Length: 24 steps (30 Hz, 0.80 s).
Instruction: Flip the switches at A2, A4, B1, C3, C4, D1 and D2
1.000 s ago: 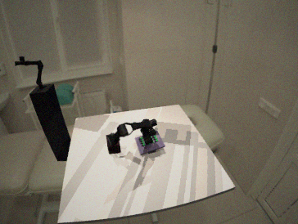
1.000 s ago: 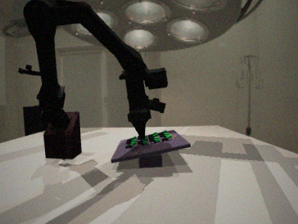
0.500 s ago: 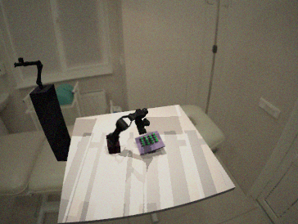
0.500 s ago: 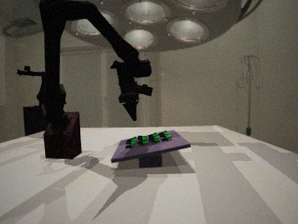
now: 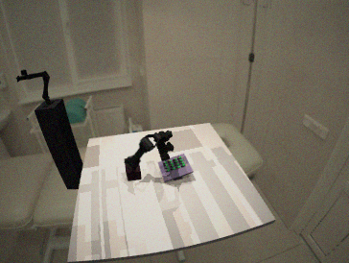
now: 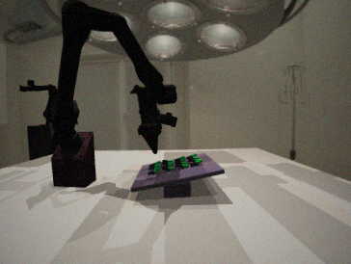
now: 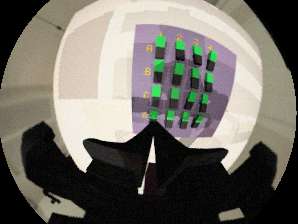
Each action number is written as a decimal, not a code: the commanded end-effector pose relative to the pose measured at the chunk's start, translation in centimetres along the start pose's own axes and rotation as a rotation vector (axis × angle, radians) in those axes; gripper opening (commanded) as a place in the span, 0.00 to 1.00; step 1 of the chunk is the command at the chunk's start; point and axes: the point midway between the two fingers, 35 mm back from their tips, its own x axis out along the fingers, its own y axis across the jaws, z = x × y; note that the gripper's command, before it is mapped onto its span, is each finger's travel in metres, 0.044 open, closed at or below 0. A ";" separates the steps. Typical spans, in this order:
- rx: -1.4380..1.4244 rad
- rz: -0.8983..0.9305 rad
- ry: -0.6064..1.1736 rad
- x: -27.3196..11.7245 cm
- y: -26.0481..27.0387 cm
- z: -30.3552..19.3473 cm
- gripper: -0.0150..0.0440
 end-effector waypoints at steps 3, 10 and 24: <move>-0.003 -0.002 -0.008 1.1 0.0 0.2 0.25; -0.003 -0.002 -0.009 1.8 0.0 0.2 0.25; -0.002 -0.002 -0.009 2.5 0.0 0.2 0.25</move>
